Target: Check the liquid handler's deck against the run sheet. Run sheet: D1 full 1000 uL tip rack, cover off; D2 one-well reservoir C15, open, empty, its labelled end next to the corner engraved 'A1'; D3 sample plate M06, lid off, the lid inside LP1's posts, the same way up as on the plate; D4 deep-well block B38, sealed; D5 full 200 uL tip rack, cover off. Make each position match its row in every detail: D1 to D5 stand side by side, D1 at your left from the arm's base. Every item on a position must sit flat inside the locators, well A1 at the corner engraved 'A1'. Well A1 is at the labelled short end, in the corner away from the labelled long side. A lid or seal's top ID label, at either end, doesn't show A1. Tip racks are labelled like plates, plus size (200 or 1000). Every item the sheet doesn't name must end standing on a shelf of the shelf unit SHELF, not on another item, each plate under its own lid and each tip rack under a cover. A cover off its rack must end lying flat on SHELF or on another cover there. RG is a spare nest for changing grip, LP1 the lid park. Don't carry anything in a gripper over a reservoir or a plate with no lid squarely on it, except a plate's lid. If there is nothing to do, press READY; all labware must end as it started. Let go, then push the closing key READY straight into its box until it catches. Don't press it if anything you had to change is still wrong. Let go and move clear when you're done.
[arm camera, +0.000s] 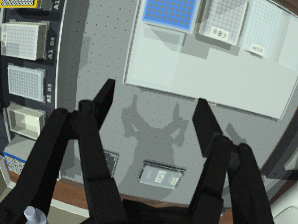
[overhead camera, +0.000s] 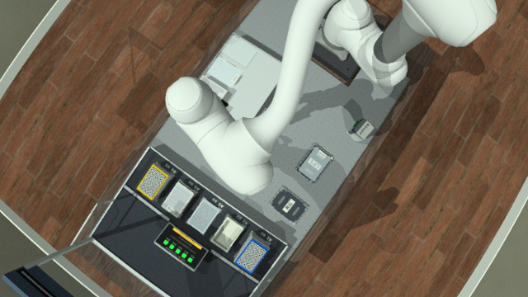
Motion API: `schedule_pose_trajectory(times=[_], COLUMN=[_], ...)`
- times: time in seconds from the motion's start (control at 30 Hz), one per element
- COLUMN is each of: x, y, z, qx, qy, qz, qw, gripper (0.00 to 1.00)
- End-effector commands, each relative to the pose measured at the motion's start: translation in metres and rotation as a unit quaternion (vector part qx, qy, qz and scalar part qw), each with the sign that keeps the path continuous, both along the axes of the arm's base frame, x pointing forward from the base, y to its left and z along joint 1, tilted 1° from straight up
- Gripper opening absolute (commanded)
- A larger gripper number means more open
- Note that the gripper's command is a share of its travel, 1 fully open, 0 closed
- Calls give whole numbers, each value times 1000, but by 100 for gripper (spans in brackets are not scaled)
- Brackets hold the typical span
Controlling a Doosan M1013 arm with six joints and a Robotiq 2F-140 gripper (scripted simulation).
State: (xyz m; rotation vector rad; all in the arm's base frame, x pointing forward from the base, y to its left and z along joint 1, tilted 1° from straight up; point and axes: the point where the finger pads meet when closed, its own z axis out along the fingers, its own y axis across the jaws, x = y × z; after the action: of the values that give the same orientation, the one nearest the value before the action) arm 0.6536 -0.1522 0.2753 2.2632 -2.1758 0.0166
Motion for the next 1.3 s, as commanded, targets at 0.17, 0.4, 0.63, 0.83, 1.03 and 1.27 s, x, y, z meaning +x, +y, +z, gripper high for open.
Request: schedule_pose_trajectory(times=[0.17,0.4,0.63,0.83,1.03,1.27], x=[35,43,43,43,43,43], y=[0,0,0,0,0,0], z=[1,2,2,2,2,2], qx=[0,-1,-1,-2,-2,-2], qy=[0,1,1,1,2,2], qz=[70,139,189,247,295,352], qw=[998,990,982,969,955,936], gripper=[10,10,10,10,10,10])
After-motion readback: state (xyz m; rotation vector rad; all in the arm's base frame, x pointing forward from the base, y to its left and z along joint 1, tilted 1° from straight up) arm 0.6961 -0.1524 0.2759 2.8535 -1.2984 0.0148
